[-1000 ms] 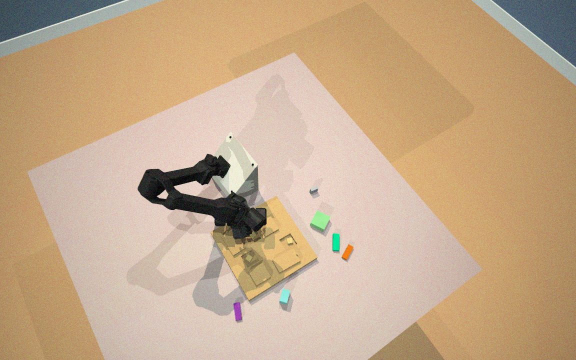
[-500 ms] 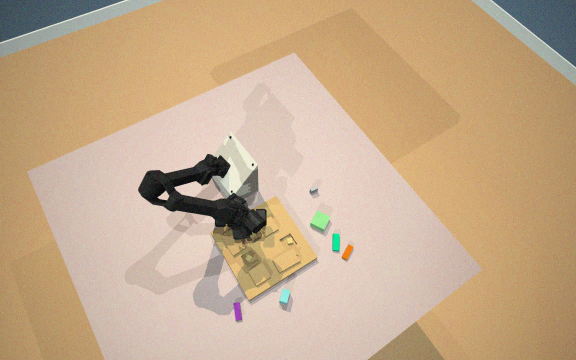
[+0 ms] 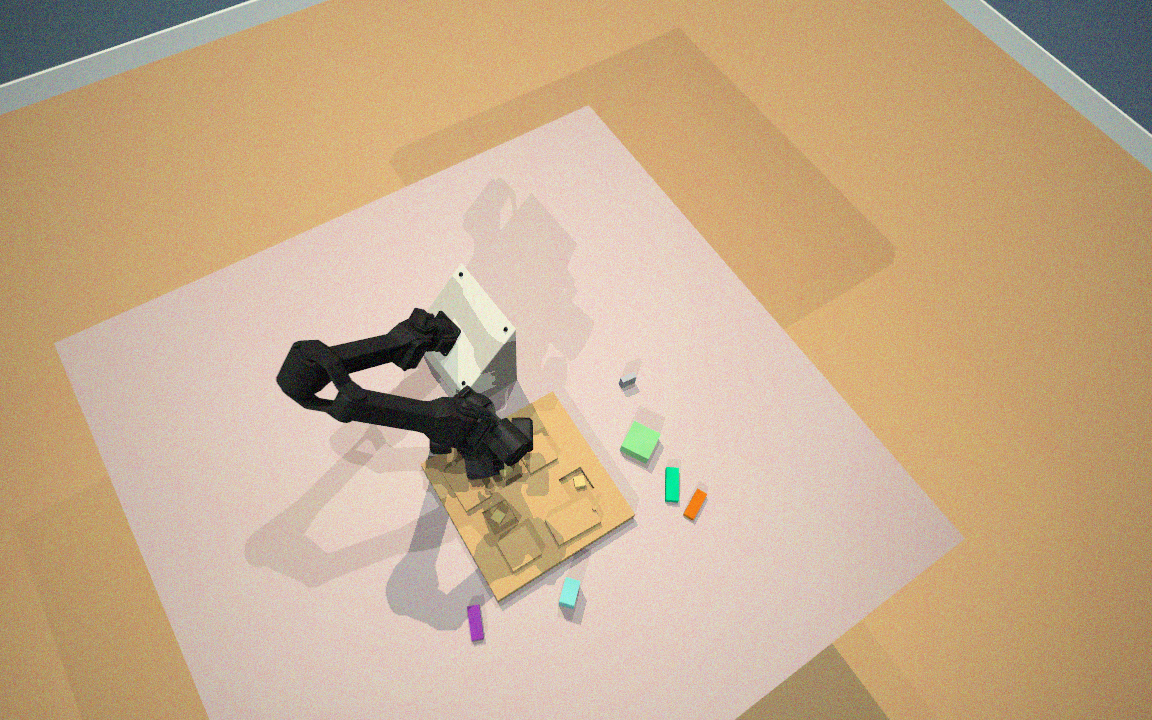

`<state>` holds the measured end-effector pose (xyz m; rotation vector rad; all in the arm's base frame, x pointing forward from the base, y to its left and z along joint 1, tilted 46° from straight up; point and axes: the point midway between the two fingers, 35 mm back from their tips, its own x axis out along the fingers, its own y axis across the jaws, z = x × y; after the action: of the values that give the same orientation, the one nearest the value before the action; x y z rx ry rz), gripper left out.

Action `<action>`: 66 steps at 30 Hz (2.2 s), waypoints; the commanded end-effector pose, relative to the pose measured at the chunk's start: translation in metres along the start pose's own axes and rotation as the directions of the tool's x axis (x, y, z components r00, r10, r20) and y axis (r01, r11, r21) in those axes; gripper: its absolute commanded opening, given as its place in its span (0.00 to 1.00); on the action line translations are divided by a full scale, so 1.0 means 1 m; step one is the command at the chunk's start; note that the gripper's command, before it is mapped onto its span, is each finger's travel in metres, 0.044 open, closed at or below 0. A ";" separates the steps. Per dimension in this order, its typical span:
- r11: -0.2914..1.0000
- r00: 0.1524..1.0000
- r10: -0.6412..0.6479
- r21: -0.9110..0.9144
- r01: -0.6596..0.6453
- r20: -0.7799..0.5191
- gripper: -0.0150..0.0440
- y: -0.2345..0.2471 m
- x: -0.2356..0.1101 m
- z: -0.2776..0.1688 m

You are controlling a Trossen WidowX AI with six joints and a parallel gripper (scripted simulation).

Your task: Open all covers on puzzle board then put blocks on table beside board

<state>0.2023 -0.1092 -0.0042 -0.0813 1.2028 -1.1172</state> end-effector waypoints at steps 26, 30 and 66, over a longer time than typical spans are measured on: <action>1.000 1.000 0.003 0.000 -0.003 0.001 0.39 0.002 -0.036 0.001; 1.000 1.000 0.002 -0.001 -0.002 0.002 0.39 0.001 -0.042 0.000; 1.000 1.000 0.011 -0.002 -0.011 -0.002 0.39 0.039 -0.102 0.004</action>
<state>0.2295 -0.0268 0.0494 -0.0810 1.2054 -1.1087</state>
